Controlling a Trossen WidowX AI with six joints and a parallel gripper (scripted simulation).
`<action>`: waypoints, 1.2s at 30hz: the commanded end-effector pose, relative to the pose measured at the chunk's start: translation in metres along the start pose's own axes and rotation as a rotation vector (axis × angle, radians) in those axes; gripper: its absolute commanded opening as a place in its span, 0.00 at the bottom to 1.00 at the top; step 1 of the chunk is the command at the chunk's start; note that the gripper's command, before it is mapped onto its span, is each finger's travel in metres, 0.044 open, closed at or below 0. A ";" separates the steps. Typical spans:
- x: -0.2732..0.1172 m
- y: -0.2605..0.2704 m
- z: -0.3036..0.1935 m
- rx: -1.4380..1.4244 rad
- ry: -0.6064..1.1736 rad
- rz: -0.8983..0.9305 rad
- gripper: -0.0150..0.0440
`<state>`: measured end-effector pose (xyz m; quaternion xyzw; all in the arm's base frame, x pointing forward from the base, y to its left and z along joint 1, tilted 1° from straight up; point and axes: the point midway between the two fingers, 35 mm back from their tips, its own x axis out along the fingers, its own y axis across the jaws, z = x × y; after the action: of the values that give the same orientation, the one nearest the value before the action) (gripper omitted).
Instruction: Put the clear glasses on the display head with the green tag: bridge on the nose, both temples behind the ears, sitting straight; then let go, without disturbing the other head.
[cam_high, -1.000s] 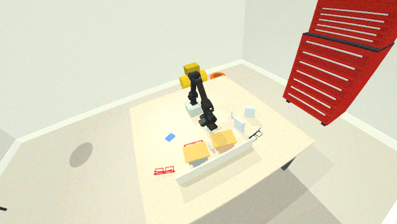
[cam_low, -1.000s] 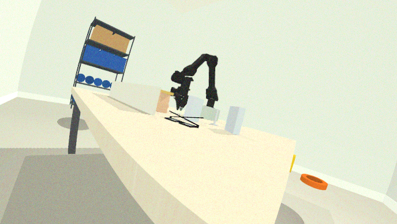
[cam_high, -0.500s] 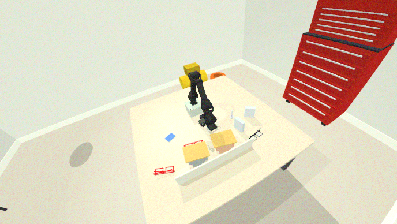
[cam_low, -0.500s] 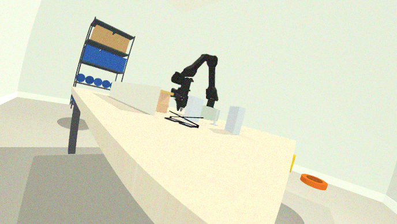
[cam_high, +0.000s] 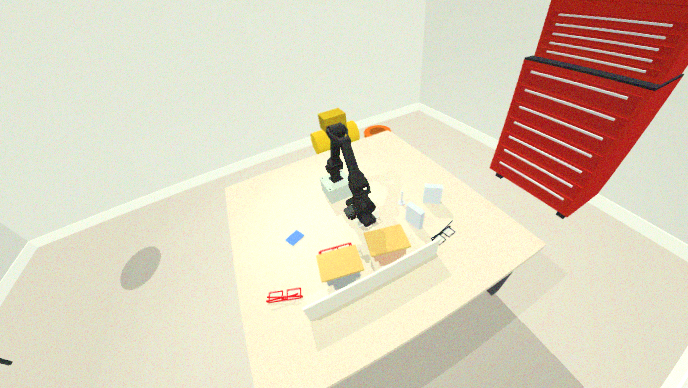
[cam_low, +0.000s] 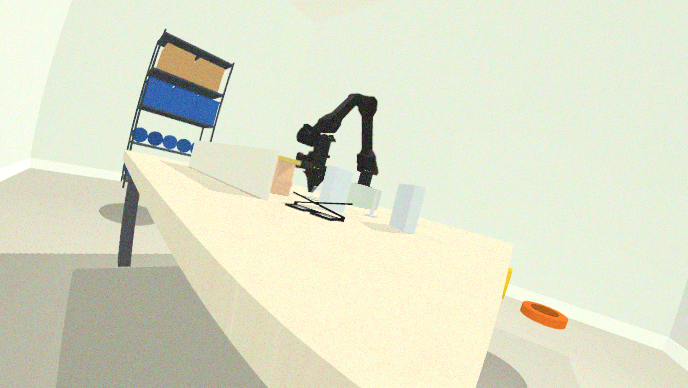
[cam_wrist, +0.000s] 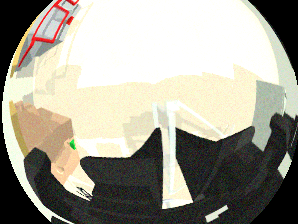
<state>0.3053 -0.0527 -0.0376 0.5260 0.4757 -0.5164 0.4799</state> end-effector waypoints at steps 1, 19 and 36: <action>0.000 0.000 0.000 0.000 0.000 -0.001 0.27; -0.065 0.003 0.000 0.002 0.002 0.000 0.25; -0.103 0.014 -0.017 0.003 0.005 0.002 0.25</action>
<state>0.3107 -0.0491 0.0631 0.5271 0.4749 -0.5177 0.4782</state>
